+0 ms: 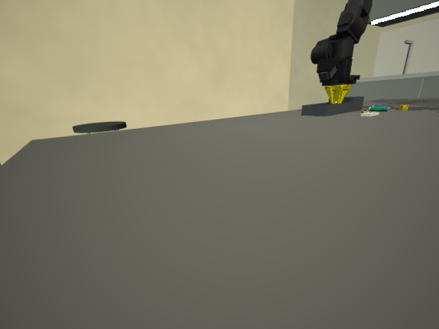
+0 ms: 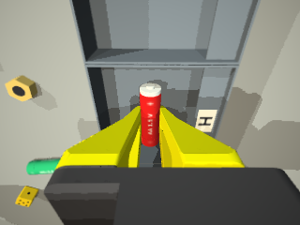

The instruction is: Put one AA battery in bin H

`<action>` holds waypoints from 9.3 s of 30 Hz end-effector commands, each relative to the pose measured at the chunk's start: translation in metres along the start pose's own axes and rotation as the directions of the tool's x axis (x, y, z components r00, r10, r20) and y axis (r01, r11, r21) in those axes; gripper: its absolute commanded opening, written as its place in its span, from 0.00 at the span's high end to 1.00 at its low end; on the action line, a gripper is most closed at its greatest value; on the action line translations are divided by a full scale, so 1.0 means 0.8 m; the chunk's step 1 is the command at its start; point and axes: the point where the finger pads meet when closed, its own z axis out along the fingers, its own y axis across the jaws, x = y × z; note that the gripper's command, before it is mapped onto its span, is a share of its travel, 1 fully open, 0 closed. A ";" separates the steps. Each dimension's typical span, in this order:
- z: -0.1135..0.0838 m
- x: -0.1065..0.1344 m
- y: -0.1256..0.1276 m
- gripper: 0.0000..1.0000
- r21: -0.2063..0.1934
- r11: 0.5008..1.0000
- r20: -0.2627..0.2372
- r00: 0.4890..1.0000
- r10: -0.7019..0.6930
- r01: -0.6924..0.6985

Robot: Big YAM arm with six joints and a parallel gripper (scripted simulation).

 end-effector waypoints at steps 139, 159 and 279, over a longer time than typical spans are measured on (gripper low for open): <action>-0.141 -0.011 -0.003 0.00 0.018 1.000 0.011 1.000 0.005 -0.005; -0.230 -0.009 -0.002 0.00 0.018 1.000 0.012 1.000 0.006 -0.006; -0.253 0.011 -0.018 0.00 0.030 0.999 0.000 1.000 0.023 -0.023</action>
